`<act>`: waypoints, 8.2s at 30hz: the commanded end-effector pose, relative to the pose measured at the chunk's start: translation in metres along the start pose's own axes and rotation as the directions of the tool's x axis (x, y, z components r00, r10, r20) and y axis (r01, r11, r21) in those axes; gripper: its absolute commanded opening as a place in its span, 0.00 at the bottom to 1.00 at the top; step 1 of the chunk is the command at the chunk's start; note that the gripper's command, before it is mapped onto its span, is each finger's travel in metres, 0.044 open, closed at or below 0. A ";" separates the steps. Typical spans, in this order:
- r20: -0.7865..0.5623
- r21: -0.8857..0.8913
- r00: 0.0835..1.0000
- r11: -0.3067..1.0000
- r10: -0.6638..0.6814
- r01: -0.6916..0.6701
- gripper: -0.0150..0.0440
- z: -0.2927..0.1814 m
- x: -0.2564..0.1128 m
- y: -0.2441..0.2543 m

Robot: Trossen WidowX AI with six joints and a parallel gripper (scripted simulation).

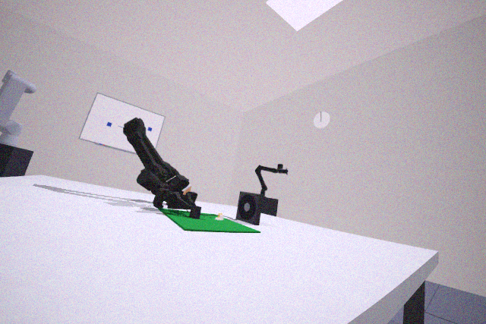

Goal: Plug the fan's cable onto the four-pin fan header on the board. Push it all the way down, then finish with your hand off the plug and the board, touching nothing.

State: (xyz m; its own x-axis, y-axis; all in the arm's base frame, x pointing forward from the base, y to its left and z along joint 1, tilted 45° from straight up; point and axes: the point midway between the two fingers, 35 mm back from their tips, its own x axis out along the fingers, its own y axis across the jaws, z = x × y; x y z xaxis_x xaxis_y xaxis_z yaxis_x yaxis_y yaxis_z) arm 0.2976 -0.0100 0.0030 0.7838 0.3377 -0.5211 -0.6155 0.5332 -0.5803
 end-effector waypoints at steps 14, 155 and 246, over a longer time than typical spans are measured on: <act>-0.001 0.001 1.000 1.000 0.000 0.000 0.49 0.001 -0.002 -0.001; -0.977 0.010 0.211 0.996 -0.007 0.083 1.00 0.166 0.014 0.005; -0.978 0.011 0.211 0.994 -0.012 0.107 0.25 0.071 0.038 0.006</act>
State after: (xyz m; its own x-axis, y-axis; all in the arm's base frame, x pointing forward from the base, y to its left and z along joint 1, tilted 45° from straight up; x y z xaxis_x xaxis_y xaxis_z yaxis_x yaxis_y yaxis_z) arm 0.3315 0.0591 0.0232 0.1021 -0.6928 -0.7138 -0.5455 0.5611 -0.6226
